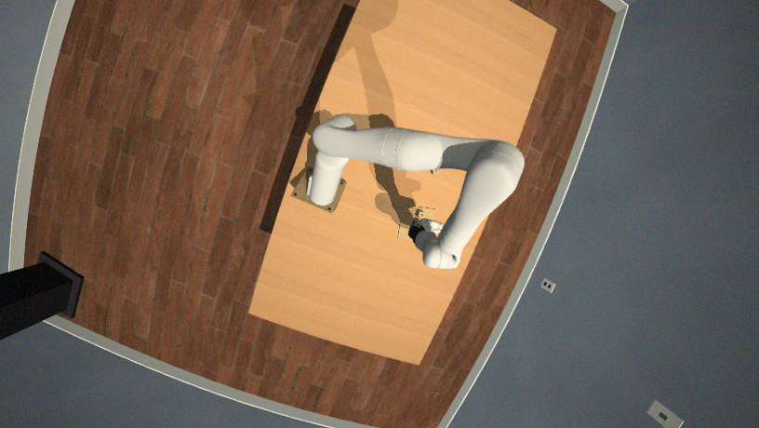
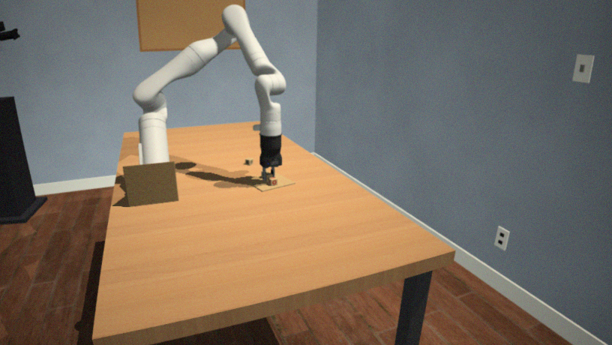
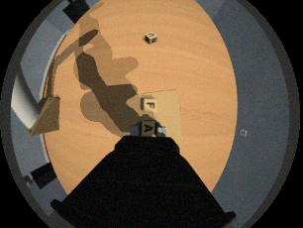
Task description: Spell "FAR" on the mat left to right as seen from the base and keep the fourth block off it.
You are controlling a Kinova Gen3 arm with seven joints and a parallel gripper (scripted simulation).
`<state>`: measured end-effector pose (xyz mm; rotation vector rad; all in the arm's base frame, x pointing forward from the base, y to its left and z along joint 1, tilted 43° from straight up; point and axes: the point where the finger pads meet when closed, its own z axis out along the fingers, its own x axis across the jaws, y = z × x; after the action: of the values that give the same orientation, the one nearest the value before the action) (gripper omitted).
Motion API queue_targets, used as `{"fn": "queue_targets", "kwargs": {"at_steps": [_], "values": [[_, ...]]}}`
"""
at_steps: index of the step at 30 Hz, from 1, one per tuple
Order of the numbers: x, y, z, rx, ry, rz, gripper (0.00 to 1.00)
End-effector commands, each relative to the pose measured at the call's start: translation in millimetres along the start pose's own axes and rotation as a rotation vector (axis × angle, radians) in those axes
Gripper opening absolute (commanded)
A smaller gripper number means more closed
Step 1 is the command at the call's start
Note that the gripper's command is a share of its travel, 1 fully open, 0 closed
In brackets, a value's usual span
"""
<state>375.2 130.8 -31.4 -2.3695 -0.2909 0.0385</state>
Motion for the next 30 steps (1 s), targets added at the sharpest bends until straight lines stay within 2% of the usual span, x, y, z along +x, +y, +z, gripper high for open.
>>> {"fn": "queue_targets", "kwargs": {"at_steps": [1,30], "values": [[5.2,-0.9,-0.5,-0.004,0.009,-0.001,0.49],[8.1,-1.7,-0.6,-0.004,0.009,0.004,0.49]]}}
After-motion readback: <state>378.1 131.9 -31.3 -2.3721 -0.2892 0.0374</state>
